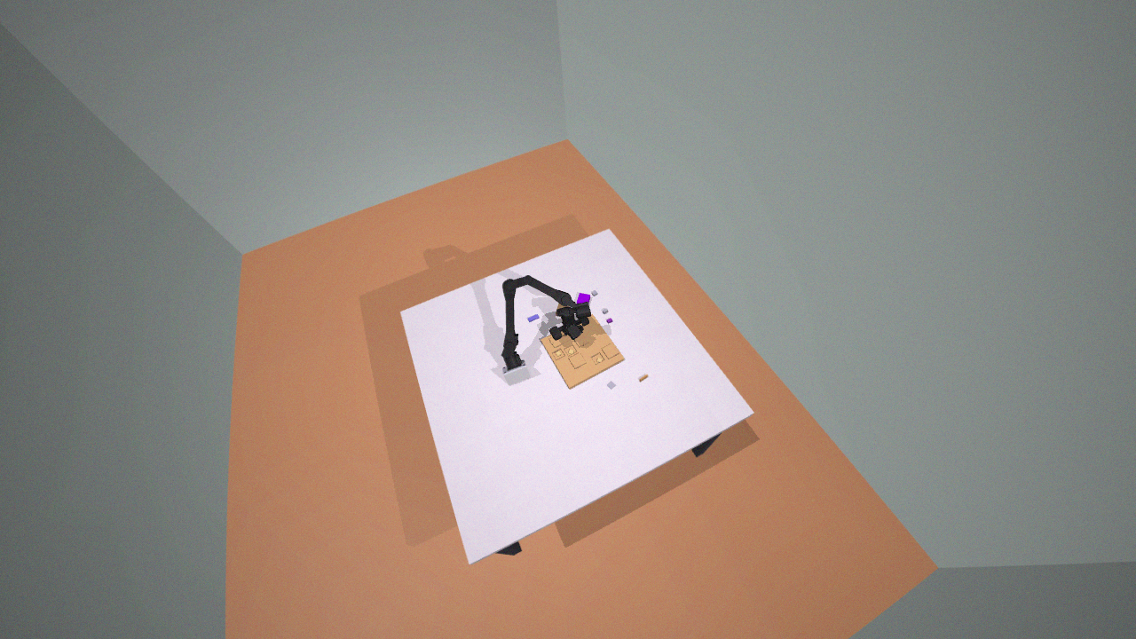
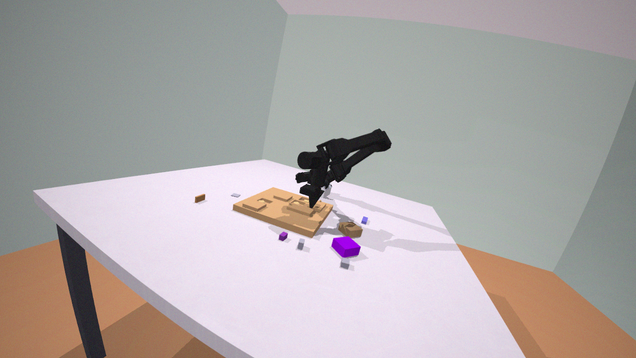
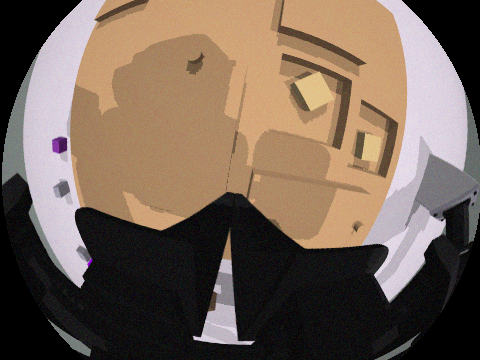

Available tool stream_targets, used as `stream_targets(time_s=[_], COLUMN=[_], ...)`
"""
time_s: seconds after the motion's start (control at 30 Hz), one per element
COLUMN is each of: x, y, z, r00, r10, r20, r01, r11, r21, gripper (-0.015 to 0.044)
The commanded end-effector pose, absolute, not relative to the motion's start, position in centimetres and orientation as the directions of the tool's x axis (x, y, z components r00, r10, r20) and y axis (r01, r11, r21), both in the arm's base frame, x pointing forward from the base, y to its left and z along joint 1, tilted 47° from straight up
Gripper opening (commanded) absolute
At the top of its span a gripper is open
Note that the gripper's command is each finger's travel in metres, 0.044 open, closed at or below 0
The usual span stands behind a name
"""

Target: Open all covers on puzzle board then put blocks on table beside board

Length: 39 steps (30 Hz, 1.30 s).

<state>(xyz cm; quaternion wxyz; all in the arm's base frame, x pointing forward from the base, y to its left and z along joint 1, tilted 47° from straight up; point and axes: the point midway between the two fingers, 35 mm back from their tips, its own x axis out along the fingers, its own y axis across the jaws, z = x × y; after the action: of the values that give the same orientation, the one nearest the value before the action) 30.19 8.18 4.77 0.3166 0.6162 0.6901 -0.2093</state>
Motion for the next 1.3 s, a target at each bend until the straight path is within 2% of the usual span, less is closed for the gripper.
stream_targets(time_s=[0.0, 1.27], x=[30.0, 33.6], y=[8.6, 9.9], z=[4.4, 5.1], r00=[-0.043, -0.042], r10=[0.722, 0.723], r20=[-0.690, -0.689], r01=[0.984, 0.984], r11=[0.150, 0.150], r21=[0.096, 0.098], gripper=[0.0000, 0.0000])
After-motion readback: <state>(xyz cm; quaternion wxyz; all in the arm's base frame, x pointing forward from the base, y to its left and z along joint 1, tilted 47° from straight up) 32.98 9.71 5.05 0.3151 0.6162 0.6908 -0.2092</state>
